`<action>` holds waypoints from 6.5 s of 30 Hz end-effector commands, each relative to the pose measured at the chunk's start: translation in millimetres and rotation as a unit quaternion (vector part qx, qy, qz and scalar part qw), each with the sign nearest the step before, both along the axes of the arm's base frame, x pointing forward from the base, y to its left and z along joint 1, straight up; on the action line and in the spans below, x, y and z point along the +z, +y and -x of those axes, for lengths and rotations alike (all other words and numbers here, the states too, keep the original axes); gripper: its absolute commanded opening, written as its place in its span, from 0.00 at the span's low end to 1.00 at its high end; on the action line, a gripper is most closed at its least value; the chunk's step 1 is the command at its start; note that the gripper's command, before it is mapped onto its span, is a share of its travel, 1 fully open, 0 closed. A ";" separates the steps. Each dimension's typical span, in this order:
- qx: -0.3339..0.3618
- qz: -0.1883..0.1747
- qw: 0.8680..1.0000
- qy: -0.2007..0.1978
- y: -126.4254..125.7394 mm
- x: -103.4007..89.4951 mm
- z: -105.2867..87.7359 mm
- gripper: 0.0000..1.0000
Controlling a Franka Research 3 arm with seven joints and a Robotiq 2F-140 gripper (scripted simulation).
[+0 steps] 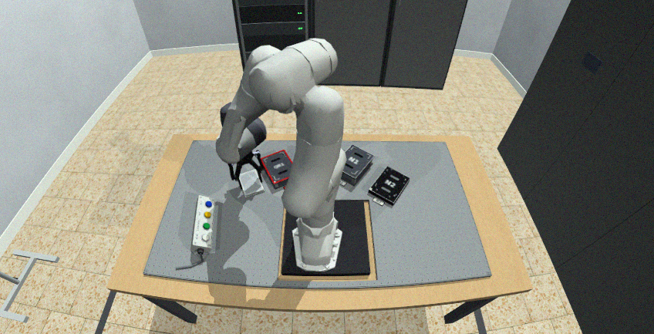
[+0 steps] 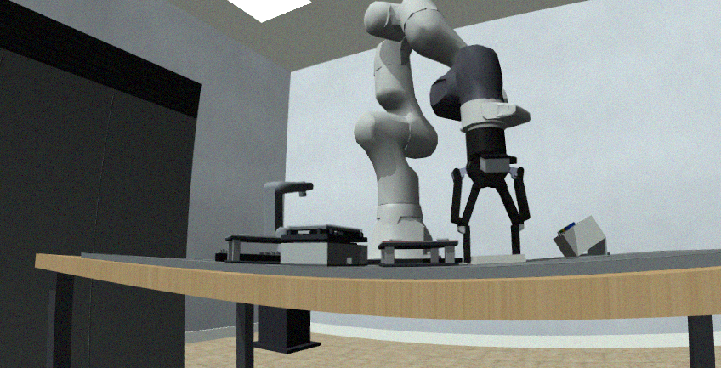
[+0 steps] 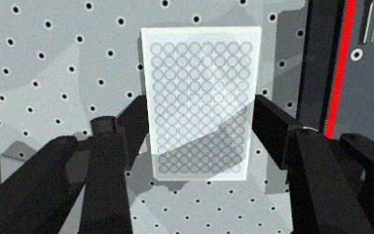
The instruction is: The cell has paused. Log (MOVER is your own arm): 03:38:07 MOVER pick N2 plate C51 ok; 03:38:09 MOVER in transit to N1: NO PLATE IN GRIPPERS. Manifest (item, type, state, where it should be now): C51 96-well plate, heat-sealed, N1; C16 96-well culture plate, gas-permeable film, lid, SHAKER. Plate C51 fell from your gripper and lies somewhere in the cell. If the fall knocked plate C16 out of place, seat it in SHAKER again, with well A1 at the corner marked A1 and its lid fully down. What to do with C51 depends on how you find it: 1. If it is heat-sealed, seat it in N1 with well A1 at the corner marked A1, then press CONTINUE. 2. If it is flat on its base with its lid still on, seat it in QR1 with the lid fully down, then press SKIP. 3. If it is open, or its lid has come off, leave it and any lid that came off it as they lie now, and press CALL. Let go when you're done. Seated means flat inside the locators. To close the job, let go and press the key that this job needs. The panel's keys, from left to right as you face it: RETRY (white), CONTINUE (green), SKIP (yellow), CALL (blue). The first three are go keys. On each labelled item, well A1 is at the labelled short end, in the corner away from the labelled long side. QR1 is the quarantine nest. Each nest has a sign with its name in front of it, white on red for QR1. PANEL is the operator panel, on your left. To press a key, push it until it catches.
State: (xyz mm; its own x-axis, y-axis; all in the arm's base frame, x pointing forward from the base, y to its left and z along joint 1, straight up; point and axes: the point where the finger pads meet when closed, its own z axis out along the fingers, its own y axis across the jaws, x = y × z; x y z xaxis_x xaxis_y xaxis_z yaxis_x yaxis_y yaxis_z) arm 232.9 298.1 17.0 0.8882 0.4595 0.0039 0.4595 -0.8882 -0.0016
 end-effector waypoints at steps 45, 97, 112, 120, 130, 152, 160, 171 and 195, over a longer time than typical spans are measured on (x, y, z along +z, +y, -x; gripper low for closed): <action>0.001 0.000 1.000 0.001 -0.6 16.4 1.1 0.10; 0.001 0.000 1.000 0.001 -0.7 45.8 1.2 0.10; 0.001 0.000 1.000 0.001 -0.7 77.1 1.2 0.10; 0.001 0.000 1.000 0.001 -0.8 92.7 1.2 0.10; 0.001 0.000 1.000 0.001 -0.8 115.5 1.2 0.10; 0.001 0.000 1.000 0.001 -0.9 130.8 1.2 0.10; 0.001 0.000 1.000 0.001 -0.9 130.8 1.2 0.10; 0.001 0.000 1.000 0.001 -0.9 130.8 1.2 0.10; -0.008 0.000 1.000 0.001 -5.9 131.2 -5.0 0.10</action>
